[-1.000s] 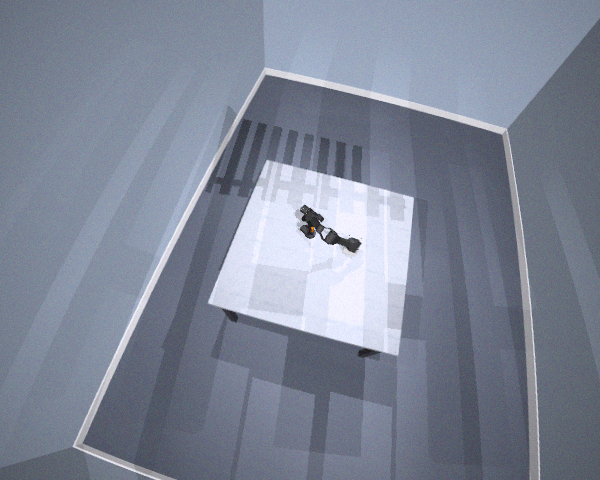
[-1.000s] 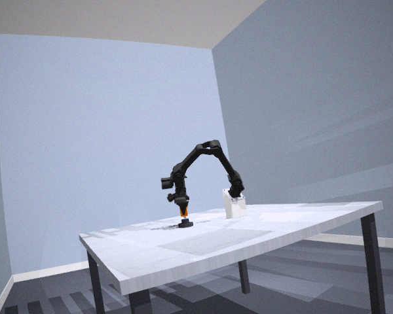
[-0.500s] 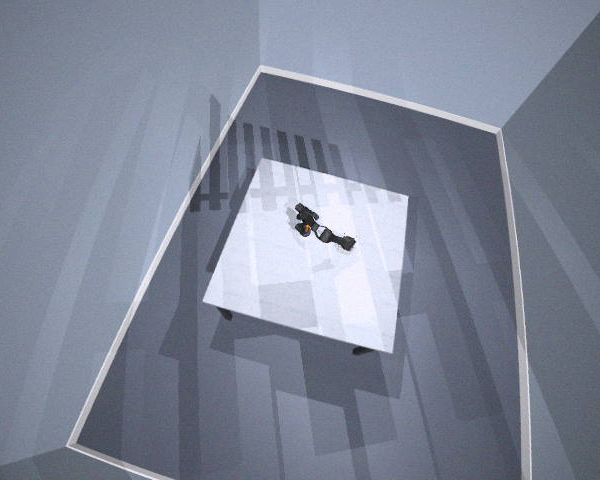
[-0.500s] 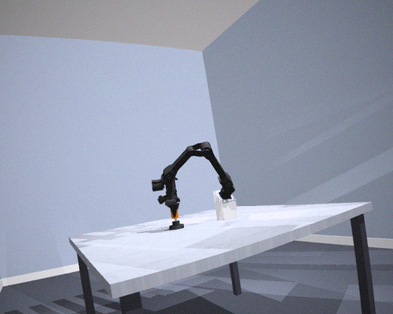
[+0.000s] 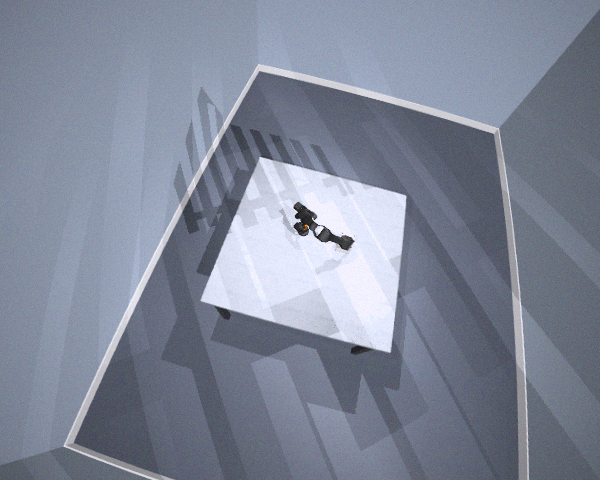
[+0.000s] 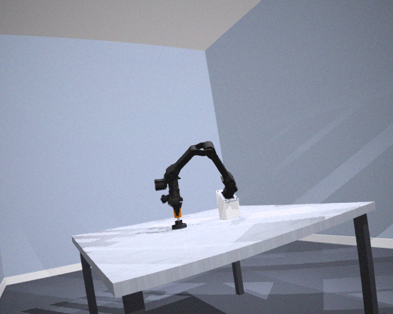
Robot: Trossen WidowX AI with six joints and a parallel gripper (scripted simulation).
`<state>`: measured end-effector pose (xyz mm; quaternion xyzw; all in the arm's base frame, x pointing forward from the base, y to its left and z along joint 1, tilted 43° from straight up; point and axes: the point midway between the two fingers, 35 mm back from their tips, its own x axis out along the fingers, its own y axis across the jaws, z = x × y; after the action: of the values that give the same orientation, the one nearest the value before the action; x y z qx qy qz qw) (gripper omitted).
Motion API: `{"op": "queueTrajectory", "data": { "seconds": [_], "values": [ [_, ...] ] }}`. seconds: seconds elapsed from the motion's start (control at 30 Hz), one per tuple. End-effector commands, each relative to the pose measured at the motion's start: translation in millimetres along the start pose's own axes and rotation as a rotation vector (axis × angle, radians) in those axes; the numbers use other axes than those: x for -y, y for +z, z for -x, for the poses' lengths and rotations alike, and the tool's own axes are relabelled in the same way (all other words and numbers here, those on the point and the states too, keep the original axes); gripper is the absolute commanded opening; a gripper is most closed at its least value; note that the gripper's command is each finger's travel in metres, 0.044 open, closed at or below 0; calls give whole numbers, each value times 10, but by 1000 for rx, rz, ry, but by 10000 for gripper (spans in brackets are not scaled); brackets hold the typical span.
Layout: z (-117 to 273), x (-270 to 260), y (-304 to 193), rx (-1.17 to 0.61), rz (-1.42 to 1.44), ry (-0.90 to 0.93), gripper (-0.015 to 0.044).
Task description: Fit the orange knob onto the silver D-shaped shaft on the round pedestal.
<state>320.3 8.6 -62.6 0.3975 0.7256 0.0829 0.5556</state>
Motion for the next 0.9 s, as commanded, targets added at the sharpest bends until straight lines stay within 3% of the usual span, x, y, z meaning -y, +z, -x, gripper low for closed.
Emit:
{"op": "queueTrajectory", "data": {
  "seconds": [0.0,0.87],
  "values": [
    [56,2,2,8,2,3,0],
    [56,4,3,8,99,3,0]
  ]
}}
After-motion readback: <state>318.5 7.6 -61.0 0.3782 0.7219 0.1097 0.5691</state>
